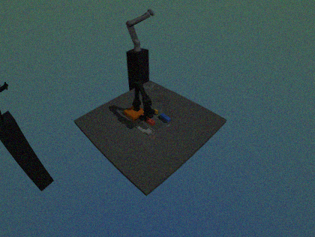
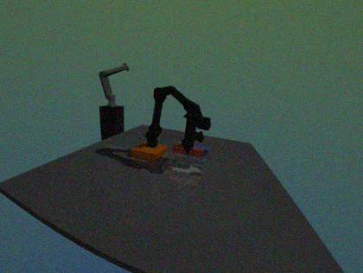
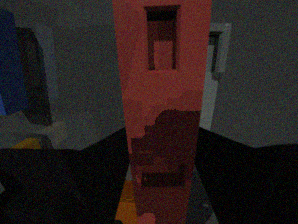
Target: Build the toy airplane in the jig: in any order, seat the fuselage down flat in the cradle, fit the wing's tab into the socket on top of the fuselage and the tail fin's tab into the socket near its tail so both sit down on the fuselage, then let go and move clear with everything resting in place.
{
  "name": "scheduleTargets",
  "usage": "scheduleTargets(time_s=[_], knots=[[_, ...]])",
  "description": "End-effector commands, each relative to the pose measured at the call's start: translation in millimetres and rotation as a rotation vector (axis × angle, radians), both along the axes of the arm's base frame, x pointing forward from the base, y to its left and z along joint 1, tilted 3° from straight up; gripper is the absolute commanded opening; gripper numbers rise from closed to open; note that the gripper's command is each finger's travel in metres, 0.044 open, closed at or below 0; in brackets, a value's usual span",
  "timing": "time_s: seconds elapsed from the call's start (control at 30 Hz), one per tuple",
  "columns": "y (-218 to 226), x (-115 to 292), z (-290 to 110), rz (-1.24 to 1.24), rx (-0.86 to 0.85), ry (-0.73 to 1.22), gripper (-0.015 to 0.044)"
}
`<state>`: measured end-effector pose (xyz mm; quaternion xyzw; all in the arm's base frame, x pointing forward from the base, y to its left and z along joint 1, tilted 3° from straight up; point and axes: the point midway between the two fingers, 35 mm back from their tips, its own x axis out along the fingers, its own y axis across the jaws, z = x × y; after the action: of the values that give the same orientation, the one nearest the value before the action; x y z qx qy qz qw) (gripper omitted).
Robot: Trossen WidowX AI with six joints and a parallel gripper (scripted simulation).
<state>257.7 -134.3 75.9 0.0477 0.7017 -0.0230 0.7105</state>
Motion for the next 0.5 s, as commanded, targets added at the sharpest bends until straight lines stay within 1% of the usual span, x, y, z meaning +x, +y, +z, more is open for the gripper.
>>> scheduleTargets(time_s=[0.0,0.37,0.47], knots=[[-12,-5,-8,0.007,-0.002,0.008,0.0],[-37,-18,-21,0.021,-0.003,0.009,0.0],[-37,-18,-21,0.021,-0.003,0.009,0.0079]])
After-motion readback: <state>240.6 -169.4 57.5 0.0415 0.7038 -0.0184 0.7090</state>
